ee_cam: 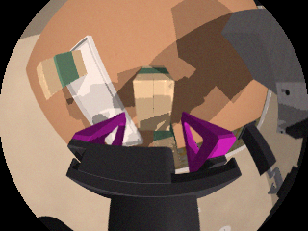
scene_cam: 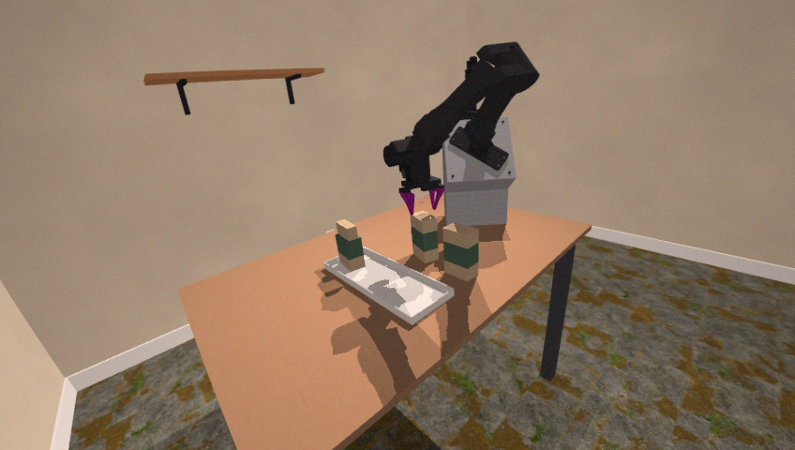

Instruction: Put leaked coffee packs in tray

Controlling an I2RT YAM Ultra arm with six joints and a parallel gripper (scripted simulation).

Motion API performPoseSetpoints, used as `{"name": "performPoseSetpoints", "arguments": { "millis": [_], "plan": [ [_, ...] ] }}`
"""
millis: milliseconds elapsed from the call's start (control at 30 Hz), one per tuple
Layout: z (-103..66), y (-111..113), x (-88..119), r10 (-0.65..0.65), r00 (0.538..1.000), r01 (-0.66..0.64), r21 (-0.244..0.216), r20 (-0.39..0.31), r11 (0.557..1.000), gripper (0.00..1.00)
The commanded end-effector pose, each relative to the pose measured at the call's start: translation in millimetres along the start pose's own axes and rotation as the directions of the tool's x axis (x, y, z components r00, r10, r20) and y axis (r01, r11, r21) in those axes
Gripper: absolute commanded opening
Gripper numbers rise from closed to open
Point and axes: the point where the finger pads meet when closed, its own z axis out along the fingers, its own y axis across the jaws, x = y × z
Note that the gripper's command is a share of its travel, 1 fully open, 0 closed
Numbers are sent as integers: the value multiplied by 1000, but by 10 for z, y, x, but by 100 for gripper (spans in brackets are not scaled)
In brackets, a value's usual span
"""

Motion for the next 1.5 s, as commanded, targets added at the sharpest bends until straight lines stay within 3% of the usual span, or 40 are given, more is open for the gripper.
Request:
{"name": "performPoseSetpoints", "arguments": {
  "millis": [0, 1467],
  "plan": [
    [18, -51, -96, 26, 999, -26, 2, 19, 1000, 79],
    [16, -58, -138, 24, 999, -25, 2, 21, 1000, 79]
  ]
}}
